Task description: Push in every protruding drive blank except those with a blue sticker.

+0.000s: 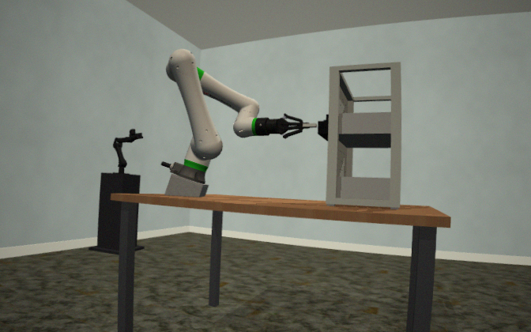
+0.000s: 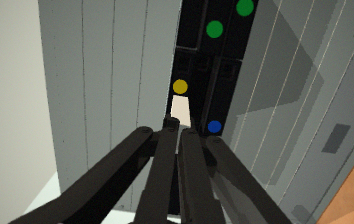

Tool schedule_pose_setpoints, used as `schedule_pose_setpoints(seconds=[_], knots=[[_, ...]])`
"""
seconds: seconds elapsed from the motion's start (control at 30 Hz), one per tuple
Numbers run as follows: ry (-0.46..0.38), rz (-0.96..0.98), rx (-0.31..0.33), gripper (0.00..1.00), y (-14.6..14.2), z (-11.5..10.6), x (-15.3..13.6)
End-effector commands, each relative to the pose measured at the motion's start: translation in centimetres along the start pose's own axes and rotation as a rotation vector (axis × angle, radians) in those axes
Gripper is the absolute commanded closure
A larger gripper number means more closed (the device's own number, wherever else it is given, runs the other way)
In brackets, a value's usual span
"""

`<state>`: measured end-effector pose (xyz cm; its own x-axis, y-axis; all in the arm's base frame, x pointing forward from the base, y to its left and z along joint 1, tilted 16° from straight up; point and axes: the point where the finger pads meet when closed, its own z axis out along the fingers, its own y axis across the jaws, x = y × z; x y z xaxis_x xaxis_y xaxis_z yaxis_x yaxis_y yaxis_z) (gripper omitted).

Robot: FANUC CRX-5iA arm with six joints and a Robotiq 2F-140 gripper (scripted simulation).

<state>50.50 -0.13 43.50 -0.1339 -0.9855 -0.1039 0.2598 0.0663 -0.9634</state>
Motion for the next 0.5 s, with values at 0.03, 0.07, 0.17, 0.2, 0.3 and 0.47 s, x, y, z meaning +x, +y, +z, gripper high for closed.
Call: schedule_pose_setpoints(seconds=[0.03, 0.07, 0.17, 0.2, 0.3, 0.47], knots=[[0.0, 0.0, 0.0, 1.0, 0.0, 0.8, 0.0], [0.0, 0.0, 0.0, 1.0, 0.0, 0.8, 0.0], [0.0, 0.0, 0.0, 1.0, 0.0, 1.9, 0.0], [0.0, 0.0, 0.0, 1.0, 0.0, 2.5, 0.0], [0.0, 0.0, 0.0, 1.0, 0.0, 3.8, 0.0], [0.0, 0.0, 0.0, 1.0, 0.0, 3.9, 0.0]])
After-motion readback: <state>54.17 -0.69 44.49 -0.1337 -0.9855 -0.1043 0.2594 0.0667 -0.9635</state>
